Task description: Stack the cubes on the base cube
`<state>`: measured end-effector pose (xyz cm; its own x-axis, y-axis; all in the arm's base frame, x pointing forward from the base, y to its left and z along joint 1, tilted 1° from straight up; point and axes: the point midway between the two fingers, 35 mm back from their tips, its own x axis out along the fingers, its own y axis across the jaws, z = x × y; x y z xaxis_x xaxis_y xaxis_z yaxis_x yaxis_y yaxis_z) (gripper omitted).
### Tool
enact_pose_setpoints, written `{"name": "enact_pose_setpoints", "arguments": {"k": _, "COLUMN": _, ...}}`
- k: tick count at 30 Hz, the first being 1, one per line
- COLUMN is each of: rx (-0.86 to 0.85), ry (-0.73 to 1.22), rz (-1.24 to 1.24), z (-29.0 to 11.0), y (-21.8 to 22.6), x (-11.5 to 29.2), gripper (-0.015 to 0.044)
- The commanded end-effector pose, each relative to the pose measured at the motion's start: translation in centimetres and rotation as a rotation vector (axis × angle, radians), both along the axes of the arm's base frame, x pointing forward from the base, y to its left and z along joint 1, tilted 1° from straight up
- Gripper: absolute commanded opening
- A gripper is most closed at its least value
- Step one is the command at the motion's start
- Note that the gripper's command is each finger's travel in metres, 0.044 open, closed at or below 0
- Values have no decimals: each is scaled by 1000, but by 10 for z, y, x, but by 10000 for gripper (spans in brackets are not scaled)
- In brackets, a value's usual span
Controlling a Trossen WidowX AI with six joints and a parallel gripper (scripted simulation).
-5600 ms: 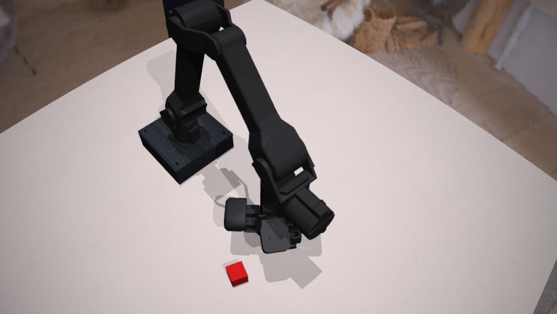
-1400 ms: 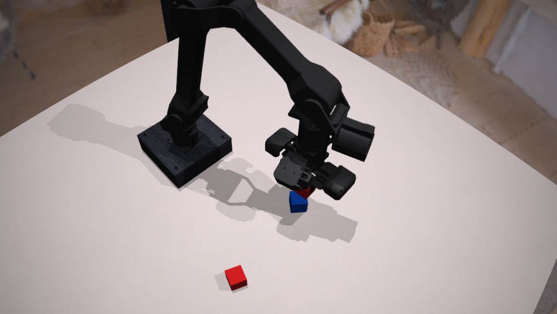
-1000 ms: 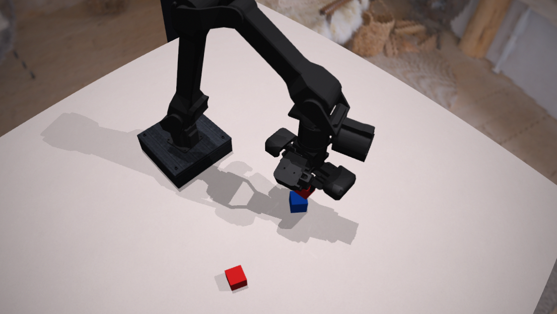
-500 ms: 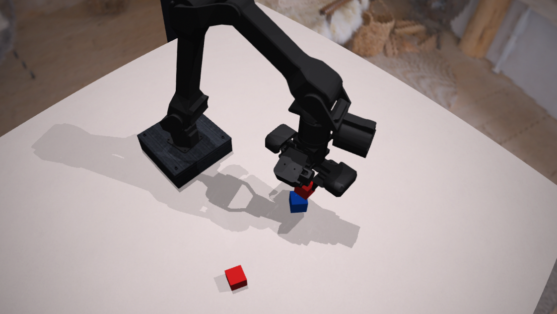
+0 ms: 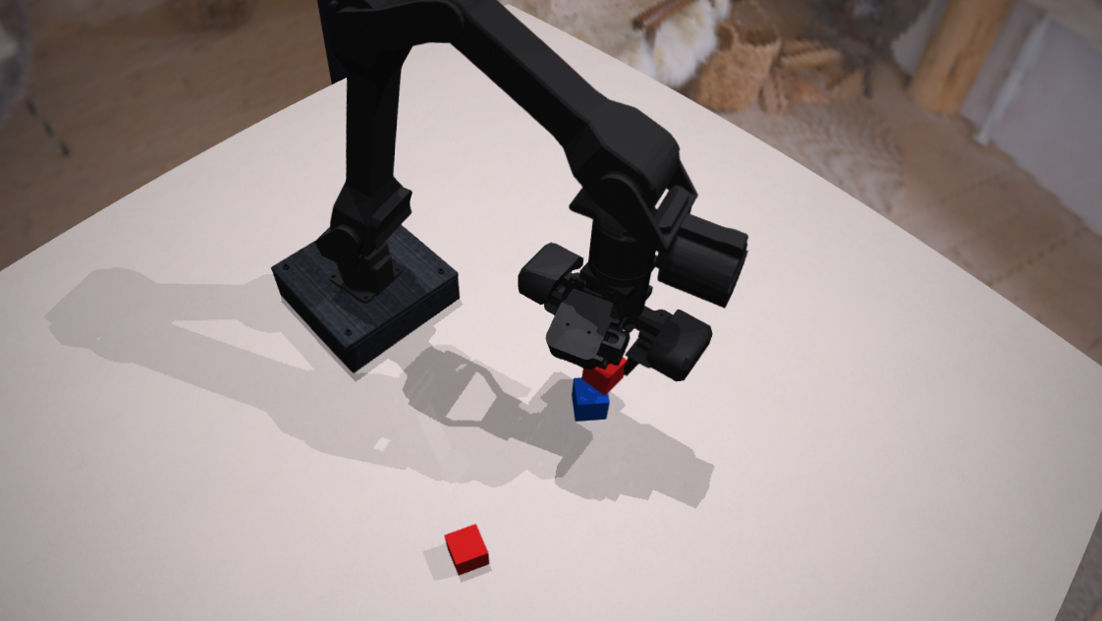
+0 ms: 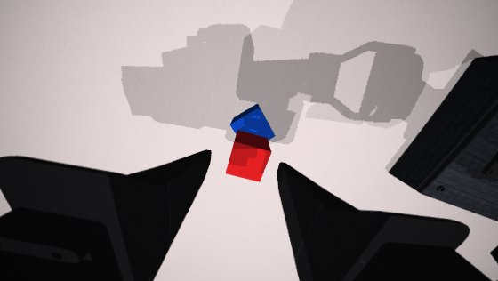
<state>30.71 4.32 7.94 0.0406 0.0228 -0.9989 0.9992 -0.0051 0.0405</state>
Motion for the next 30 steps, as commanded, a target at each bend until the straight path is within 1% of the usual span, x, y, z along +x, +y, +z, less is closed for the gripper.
{"name": "enact_pose_setpoints", "arguments": {"k": 1, "rx": -4, "ry": -9, "rz": 121, "z": 4, "y": -14, "x": 5, "gripper": 265}}
{"name": "enact_pose_setpoints", "arguments": {"k": 15, "rx": -42, "ry": -34, "rz": 715, "z": 16, "y": -71, "x": 17, "gripper": 265}}
{"name": "enact_pose_setpoints", "arguments": {"k": 30, "rx": -76, "ry": -34, "rz": 1378, "z": 25, "y": -128, "x": 18, "gripper": 265}}
